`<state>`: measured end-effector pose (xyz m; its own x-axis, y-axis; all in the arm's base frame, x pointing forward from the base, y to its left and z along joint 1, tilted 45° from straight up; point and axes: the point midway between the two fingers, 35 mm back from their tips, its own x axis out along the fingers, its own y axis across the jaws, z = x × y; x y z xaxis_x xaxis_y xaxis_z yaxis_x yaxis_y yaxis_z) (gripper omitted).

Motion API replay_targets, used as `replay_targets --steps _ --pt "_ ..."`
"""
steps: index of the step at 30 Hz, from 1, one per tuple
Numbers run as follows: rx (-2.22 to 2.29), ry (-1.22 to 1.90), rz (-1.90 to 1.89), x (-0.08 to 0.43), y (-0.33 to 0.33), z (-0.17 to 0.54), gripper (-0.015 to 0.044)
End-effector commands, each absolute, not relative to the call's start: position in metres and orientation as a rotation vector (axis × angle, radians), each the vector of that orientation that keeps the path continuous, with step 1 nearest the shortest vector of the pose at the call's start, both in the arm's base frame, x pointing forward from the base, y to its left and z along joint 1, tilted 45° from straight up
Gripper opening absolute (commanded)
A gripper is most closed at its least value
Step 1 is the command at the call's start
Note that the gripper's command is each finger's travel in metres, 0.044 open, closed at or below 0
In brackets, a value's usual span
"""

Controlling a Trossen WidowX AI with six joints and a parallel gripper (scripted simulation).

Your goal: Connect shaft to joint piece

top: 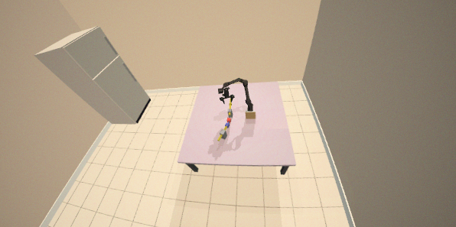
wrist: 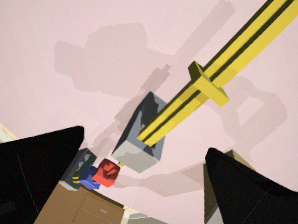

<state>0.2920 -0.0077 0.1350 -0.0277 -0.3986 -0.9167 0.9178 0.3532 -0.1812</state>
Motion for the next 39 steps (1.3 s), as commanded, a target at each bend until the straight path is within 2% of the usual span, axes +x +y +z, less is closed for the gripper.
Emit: replay_targets --steps 1,9,18,39 --pt "0.456 1.189 -1.106 0.288 -0.035 0.163 0.0440" --pt "0.207 1.298 -1.026 0.269 -0.080 0.207 0.0440" --pt "0.198 1.290 -1.033 0.267 -0.085 0.209 0.0440" --pt "0.579 0.687 -1.360 0.263 -0.119 0.169 0.0440"
